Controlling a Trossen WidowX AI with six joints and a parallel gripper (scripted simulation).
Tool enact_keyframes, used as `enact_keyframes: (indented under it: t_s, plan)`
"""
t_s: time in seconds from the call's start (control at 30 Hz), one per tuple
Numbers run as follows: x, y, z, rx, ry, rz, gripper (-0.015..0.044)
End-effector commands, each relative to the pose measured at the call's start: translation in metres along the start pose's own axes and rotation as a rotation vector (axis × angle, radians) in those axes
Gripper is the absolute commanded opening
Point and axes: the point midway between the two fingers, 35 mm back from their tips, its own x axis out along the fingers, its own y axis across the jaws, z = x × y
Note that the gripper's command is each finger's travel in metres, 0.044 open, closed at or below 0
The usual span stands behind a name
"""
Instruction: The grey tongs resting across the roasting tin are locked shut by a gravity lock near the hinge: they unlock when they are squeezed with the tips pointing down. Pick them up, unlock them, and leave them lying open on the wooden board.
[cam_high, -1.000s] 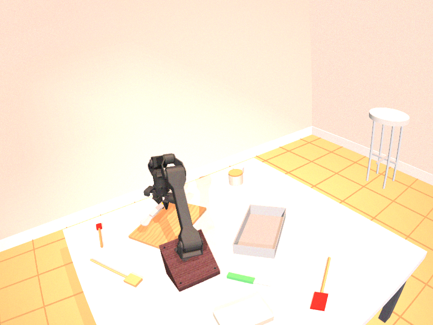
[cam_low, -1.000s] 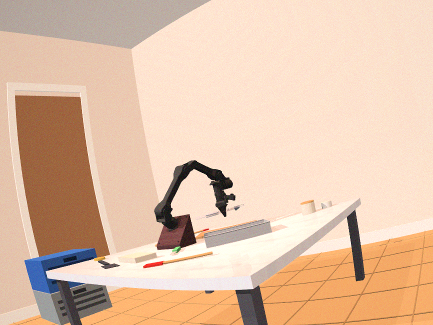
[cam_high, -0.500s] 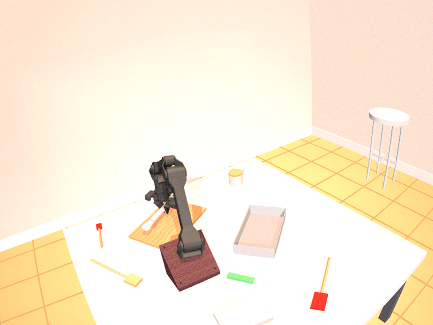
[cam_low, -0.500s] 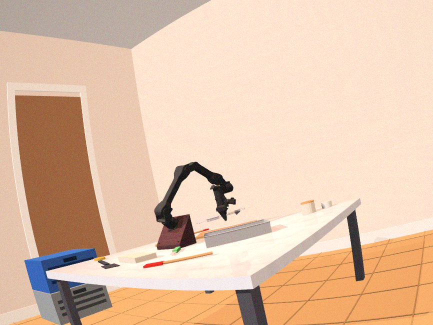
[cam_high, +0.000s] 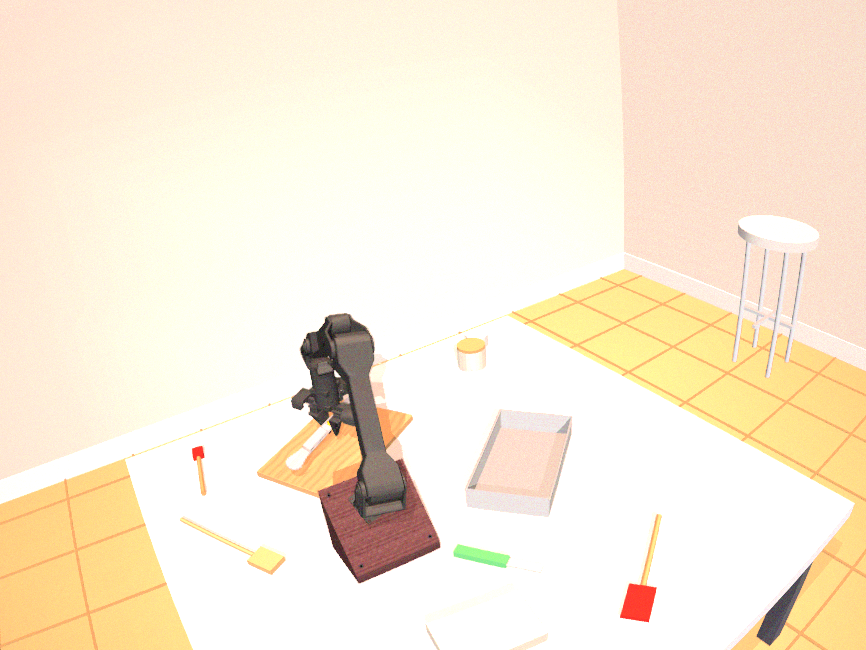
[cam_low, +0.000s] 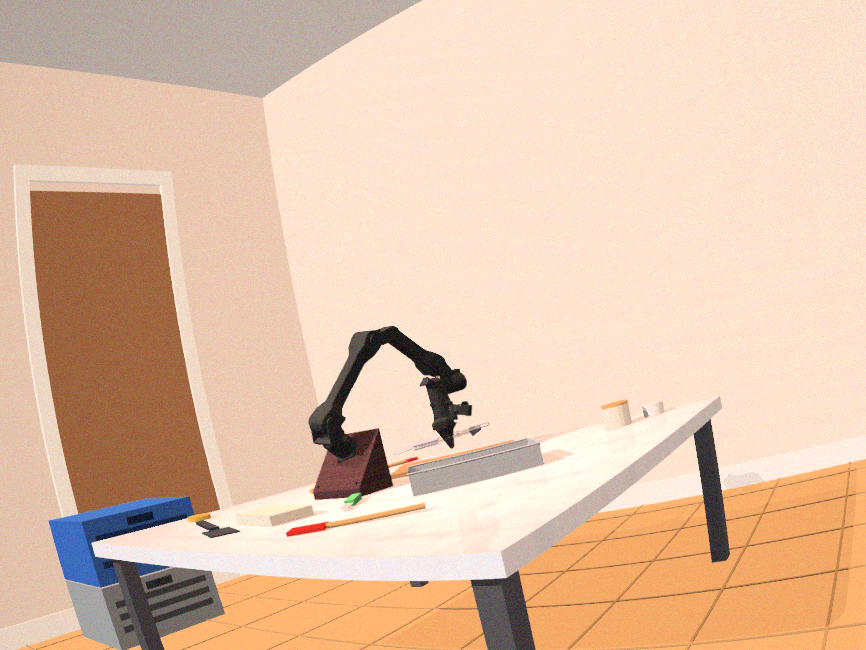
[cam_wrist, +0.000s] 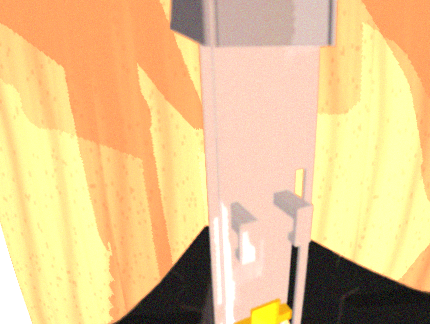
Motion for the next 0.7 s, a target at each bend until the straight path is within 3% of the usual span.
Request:
enact_keyframes:
  t_s: [0.0, 0.67]
  plan:
    - [-0.0002, 0.0001, 0.0001, 0.000, 0.000, 0.000, -0.0097]
    - [-0.0002, 0.0001, 0.0001, 0.000, 0.000, 0.000, 0.0427]
